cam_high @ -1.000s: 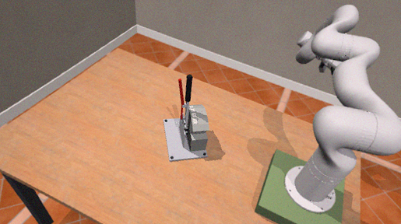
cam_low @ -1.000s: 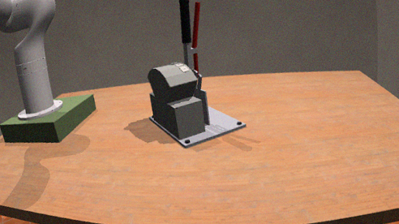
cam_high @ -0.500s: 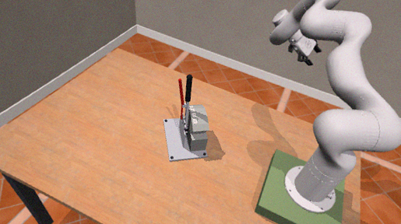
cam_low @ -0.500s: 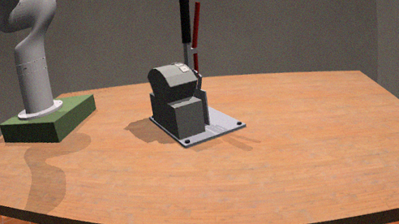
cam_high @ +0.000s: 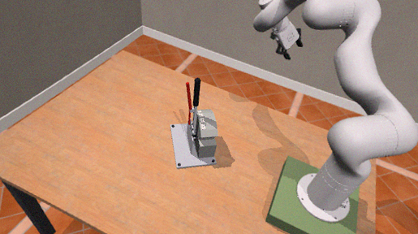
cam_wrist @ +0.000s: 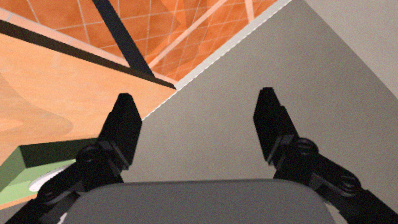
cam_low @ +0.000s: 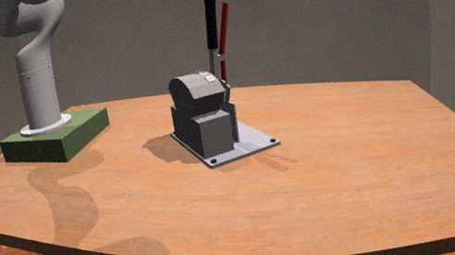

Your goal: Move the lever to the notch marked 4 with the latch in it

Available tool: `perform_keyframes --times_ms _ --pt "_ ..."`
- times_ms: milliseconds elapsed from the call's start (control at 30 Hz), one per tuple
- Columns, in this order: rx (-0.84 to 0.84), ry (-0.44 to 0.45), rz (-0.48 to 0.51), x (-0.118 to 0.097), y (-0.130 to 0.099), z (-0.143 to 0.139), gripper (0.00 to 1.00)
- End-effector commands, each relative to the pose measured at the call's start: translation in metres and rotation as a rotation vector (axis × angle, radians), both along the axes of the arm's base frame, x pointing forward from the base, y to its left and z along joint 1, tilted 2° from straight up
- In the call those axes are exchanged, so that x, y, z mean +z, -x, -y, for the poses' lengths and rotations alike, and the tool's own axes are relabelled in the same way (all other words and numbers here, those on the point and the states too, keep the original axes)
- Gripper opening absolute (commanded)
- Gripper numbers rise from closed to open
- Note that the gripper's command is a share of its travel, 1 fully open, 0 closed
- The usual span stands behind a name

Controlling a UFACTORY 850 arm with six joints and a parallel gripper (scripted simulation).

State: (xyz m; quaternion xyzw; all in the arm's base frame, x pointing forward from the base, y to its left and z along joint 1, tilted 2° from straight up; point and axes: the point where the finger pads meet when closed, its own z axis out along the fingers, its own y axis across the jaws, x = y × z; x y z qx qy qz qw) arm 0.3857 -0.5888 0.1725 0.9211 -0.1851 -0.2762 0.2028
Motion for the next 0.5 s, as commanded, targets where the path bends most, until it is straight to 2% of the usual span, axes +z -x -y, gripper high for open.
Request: perform_keyframes --times_ms 0,67,100,233,267,333,400,433,467 --pt "-0.011 0.022 0.1 0.018 -0.049 -0.05 1.0" --pt "-0.011 0.022 0.1 0.025 -0.068 -0.07 1.0" --pt "-0.042 0.022 0.196 0.027 -0.076 -0.085 1.0" --pt "-0.042 0.022 0.196 0.041 -0.107 -0.127 1.0" --pt "-0.077 0.014 0.285 0.043 -0.114 -0.142 1.0" --pt "-0.077 0.014 0.285 0.05 -0.128 -0.164 1.0" --pt "-0.077 0.014 0.285 0.05 -0.128 -0.164 1.0" --pt "-0.115 -0.001 0.365 0.059 -0.146 -0.202 1.0" --pt "-0.115 -0.001 0.365 0.062 -0.151 -0.211 1.0"
